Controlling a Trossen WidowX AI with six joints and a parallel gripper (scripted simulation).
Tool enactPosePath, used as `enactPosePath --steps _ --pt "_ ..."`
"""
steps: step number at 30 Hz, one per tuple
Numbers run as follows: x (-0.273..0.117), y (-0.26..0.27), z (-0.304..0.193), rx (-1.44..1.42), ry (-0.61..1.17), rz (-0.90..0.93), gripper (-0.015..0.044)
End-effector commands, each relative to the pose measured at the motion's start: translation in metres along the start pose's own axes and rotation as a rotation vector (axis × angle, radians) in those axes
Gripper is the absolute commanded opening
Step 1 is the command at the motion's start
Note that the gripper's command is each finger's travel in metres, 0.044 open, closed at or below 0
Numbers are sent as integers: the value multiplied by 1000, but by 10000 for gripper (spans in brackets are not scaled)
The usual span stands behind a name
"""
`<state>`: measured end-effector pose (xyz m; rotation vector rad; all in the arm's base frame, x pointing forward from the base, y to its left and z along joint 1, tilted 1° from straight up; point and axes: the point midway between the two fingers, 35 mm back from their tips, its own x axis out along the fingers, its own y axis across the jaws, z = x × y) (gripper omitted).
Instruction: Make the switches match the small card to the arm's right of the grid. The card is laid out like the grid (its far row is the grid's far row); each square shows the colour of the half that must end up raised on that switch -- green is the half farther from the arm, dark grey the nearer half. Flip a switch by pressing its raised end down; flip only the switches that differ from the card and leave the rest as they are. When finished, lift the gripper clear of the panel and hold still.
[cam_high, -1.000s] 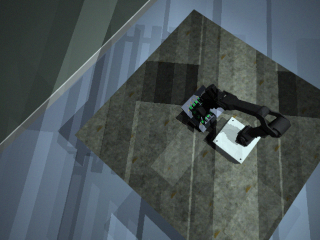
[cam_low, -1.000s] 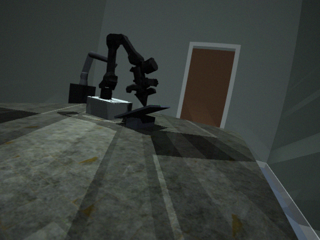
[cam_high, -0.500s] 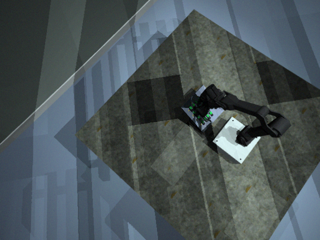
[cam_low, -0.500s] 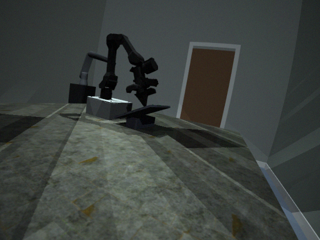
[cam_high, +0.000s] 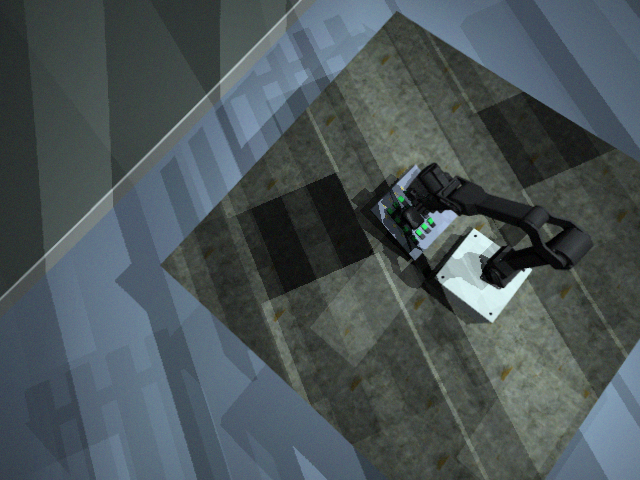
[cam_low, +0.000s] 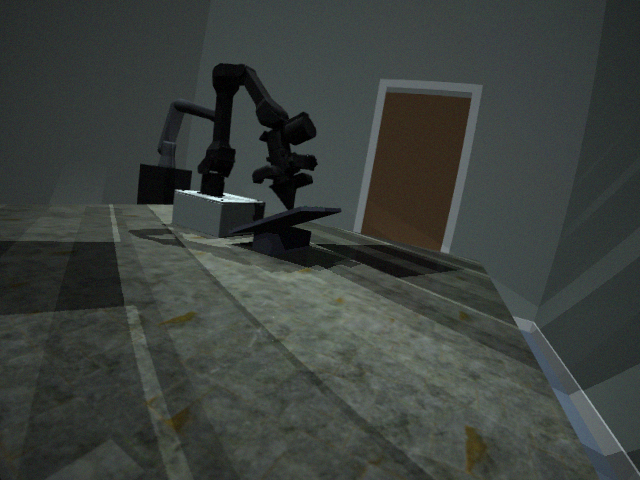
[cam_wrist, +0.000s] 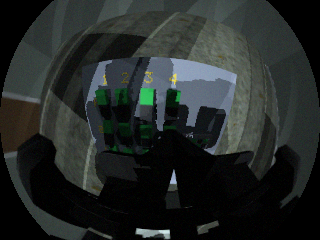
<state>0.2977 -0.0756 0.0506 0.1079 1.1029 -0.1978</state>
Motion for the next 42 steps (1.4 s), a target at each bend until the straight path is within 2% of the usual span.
enactPosePath --steps 1,33,35,39,42 --pt "2 1 -2 -3 5 5 0" --pt "6 1 -2 -3 5 5 0" --pt "-4 0 1 -1 -4 1 0" --pt "-52 0 -2 -3 -17 4 0" --pt "-60 0 -4 -3 -19 5 0"
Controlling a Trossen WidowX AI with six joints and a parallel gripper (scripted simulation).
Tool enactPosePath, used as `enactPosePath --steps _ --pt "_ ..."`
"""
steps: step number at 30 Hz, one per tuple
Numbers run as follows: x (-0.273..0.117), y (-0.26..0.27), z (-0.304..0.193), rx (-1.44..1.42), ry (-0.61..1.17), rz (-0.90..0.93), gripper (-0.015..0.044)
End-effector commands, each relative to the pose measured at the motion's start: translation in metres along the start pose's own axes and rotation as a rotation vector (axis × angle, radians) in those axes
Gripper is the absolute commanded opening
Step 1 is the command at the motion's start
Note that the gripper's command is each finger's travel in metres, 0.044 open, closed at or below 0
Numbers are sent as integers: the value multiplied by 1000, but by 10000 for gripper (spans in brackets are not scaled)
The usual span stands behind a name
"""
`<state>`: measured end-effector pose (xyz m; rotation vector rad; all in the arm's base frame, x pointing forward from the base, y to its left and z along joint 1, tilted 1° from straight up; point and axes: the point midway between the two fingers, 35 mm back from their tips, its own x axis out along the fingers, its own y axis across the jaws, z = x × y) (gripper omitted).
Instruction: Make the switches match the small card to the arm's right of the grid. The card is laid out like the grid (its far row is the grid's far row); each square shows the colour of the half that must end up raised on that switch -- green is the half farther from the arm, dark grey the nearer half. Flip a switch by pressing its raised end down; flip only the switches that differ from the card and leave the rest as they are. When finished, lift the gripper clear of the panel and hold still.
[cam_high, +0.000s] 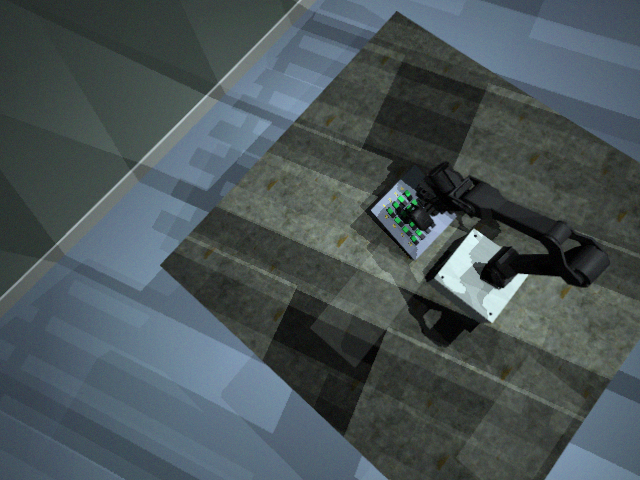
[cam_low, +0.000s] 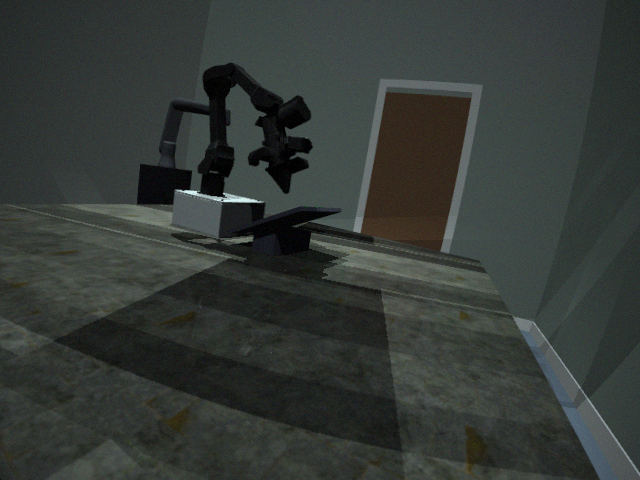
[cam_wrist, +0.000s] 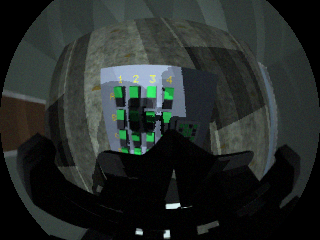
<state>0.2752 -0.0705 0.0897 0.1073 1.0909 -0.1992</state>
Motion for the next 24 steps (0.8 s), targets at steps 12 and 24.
enactPosePath --steps 12,24 --pt "-14 73 -50 -1 2 11 0" --pt "20 82 -61 0 -29 13 0"
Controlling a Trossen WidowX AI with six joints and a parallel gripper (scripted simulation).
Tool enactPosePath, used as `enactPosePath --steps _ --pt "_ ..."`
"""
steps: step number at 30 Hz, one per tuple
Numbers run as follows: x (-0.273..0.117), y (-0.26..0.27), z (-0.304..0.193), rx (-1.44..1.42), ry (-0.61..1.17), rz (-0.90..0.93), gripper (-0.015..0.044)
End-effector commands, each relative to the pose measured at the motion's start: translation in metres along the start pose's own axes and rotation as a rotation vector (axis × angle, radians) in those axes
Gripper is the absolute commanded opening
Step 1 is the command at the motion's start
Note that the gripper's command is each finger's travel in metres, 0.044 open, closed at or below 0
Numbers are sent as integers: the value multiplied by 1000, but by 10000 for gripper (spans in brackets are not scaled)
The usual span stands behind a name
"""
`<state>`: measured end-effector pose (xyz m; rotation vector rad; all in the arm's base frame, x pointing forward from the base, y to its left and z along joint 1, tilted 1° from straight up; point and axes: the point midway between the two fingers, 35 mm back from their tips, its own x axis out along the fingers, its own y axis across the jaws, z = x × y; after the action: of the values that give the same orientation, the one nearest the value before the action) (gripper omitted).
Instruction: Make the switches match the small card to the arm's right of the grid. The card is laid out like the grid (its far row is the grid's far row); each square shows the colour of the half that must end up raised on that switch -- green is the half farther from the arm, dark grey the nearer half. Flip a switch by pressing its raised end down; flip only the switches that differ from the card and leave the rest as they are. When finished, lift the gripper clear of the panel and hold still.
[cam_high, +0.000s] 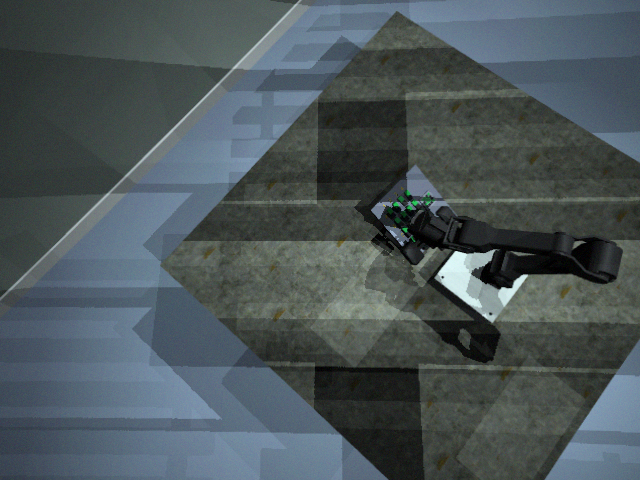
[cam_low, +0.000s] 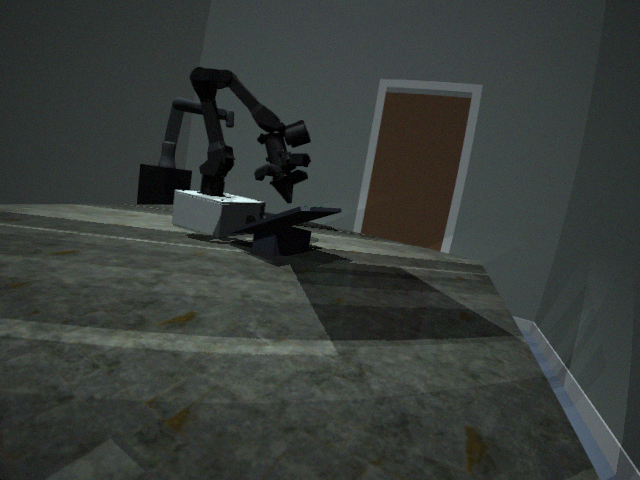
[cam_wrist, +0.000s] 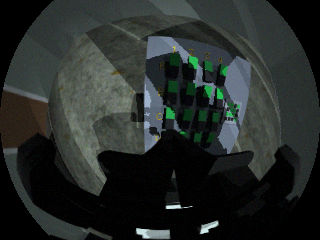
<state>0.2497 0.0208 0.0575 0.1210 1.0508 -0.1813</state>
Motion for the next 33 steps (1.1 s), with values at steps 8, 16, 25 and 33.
enactPosePath --steps 8,16,25,33 --pt "12 -2 -8 -6 9 -12 0" --pt "22 -3 -8 -6 8 -12 0" --pt "32 -3 -8 -6 8 -12 0" --pt "36 -3 -8 -6 8 -12 0"
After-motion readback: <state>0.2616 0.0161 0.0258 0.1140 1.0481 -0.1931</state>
